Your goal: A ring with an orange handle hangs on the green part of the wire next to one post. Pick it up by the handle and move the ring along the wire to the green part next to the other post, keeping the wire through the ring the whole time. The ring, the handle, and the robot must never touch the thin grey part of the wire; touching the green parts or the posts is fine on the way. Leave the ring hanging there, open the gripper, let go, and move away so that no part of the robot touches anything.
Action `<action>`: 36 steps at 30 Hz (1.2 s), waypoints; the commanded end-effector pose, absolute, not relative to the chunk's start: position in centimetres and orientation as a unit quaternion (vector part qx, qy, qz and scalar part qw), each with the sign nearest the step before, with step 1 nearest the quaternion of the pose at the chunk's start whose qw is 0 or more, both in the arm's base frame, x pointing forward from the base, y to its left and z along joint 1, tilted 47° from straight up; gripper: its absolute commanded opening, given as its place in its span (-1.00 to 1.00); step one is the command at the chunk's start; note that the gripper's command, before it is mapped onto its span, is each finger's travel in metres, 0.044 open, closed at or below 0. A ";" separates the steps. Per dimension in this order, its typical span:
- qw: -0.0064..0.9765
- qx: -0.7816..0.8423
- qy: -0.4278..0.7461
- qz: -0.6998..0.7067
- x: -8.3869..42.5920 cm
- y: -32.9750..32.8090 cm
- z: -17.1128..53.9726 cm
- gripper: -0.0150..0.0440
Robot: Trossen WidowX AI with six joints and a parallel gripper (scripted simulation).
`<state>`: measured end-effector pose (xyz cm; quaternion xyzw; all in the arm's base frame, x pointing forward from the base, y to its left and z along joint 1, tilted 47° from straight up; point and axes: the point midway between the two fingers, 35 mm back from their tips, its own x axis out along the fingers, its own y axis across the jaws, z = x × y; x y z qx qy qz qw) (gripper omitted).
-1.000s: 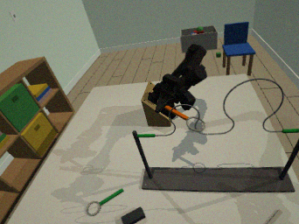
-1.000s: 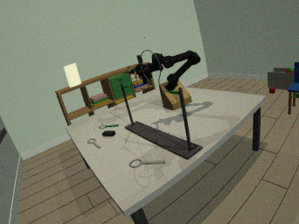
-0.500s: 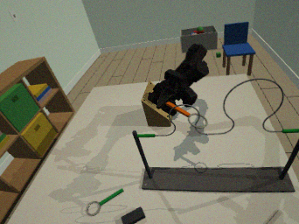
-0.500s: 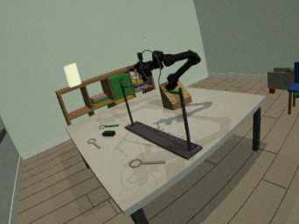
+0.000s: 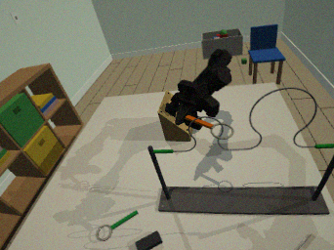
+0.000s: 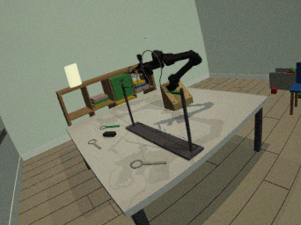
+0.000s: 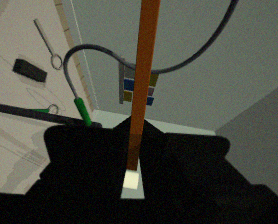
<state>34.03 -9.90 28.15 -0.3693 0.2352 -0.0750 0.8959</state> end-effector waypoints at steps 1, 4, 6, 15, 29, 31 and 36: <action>0.914 -0.325 0.234 -0.063 34.1 -9.5 27.9 -1.00; 0.924 -0.297 0.235 -0.054 34.1 -9.2 27.6 -1.00; 0.930 -0.278 0.235 -0.048 34.1 -9.0 27.4 -1.00; 0.954 -0.189 0.233 -0.021 34.2 -7.8 26.8 -1.00; 0.973 -0.047 0.226 0.022 34.3 -5.9 26.2 -1.00; 0.974 -0.027 0.225 0.029 34.4 -5.6 26.1 -1.00; 0.974 0.024 0.220 0.044 34.4 -4.8 26.1 -1.00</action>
